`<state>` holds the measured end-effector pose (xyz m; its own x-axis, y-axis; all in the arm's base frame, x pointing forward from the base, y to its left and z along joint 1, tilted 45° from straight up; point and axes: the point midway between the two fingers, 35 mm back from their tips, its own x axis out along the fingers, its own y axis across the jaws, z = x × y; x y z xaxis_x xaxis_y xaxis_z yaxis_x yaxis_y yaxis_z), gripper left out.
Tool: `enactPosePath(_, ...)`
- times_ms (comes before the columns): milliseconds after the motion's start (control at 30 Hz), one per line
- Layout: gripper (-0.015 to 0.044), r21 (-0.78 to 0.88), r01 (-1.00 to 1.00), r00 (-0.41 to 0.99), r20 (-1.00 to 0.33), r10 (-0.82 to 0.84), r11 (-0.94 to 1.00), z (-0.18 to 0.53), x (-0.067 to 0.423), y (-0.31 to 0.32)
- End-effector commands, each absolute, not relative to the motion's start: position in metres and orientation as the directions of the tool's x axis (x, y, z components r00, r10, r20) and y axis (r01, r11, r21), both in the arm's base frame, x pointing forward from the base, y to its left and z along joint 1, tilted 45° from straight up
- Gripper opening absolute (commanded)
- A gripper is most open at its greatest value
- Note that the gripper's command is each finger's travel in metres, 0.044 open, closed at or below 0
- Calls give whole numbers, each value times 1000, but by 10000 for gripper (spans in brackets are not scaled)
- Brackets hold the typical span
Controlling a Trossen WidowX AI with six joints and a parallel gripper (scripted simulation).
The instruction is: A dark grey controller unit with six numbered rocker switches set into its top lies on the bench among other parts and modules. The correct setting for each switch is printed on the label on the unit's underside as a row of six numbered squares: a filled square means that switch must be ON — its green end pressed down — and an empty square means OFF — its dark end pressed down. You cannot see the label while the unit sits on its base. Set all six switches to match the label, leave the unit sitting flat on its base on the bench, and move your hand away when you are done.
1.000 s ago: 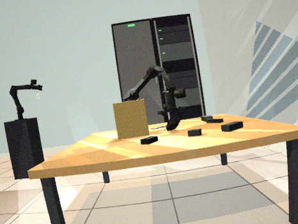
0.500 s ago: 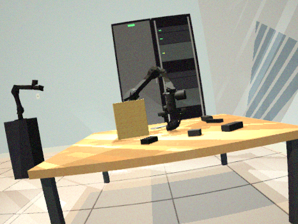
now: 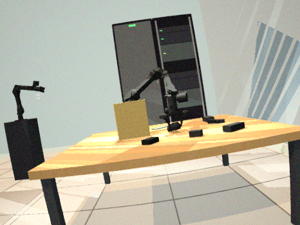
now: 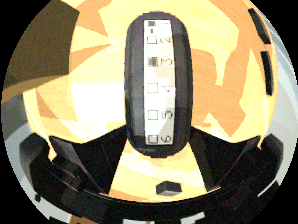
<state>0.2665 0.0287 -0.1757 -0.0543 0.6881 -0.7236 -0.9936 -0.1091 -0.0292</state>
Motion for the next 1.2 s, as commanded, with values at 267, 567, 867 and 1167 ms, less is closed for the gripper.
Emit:
enactPosePath(267, 338, -26, -994, -56, -715, 697, -106, -183, 266, 36)
enactPosePath(567, 338, -26, -994, -56, -715, 697, -106, -190, 266, 40)
enactPosePath(867, 338, -27, -994, -56, -718, 694, -108, -191, 265, 40)
enactPosePath(1167, 440, -28, -993, -58, -723, 688, -112, -192, 265, 39)
